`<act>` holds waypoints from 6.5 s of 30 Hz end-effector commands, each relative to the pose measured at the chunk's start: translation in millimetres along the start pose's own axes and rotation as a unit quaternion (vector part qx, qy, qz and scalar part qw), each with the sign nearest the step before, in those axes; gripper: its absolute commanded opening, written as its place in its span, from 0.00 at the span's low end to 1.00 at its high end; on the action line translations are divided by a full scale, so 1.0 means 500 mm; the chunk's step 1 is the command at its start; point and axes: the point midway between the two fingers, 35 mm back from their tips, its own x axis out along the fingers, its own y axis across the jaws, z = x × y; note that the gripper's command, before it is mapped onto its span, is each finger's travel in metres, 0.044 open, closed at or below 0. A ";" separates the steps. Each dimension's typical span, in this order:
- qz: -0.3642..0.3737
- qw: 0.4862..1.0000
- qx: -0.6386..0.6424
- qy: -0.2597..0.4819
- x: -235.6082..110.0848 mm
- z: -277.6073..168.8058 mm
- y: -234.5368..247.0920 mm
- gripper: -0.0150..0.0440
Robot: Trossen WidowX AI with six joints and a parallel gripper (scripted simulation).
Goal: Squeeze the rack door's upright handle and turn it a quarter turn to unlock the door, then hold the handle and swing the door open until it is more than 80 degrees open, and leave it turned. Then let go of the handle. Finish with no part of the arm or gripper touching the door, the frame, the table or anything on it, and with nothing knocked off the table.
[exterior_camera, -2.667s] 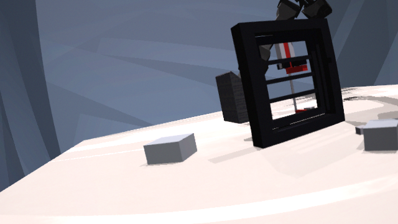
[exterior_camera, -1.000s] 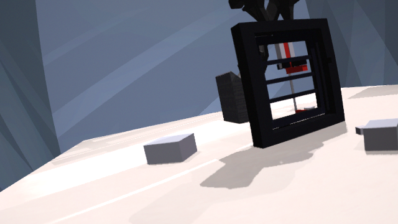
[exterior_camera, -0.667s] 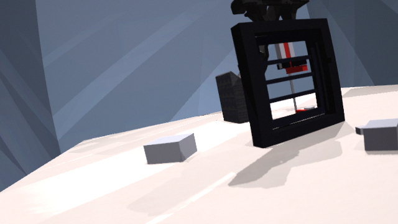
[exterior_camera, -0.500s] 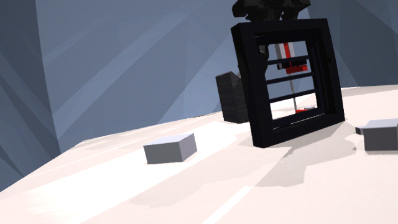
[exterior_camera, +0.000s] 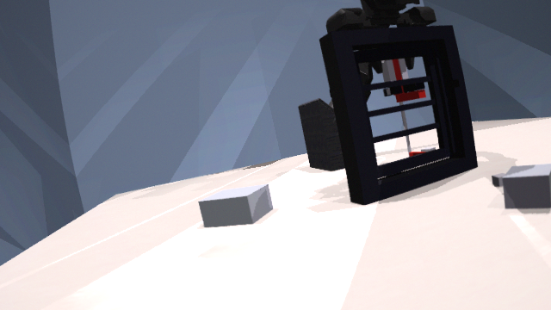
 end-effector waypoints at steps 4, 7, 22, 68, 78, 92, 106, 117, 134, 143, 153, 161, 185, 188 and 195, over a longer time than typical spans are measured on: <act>-0.002 1.000 0.006 0.011 0.016 -0.005 0.000 0.71; -0.002 1.000 0.006 0.011 0.016 -0.005 0.000 0.58; -0.002 1.000 0.006 0.011 0.016 -0.005 0.000 0.34; 0.008 0.608 -0.794 0.008 0.016 -0.005 0.000 0.30; 0.008 0.578 -0.816 0.008 0.016 -0.005 0.000 0.30; 0.008 0.578 -0.816 0.008 0.016 -0.005 0.000 0.43; 0.007 0.665 -0.747 0.008 0.016 -0.005 0.000 0.76; 0.005 0.842 -0.540 0.010 0.016 -0.005 0.000 0.76; 0.000 0.989 -0.149 0.011 0.016 -0.005 0.000 0.76; -0.002 0.997 0.073 0.011 0.016 -0.005 0.000 0.76; -0.005 0.949 0.316 0.010 0.016 -0.005 0.000 0.76; -0.007 0.868 0.496 0.009 0.016 -0.005 0.000 0.76; -0.009 0.638 0.770 0.006 0.016 -0.005 0.000 0.70; -0.009 0.638 0.770 0.006 0.016 -0.005 0.000 0.67; -0.009 0.638 0.770 0.006 0.016 -0.005 0.000 0.59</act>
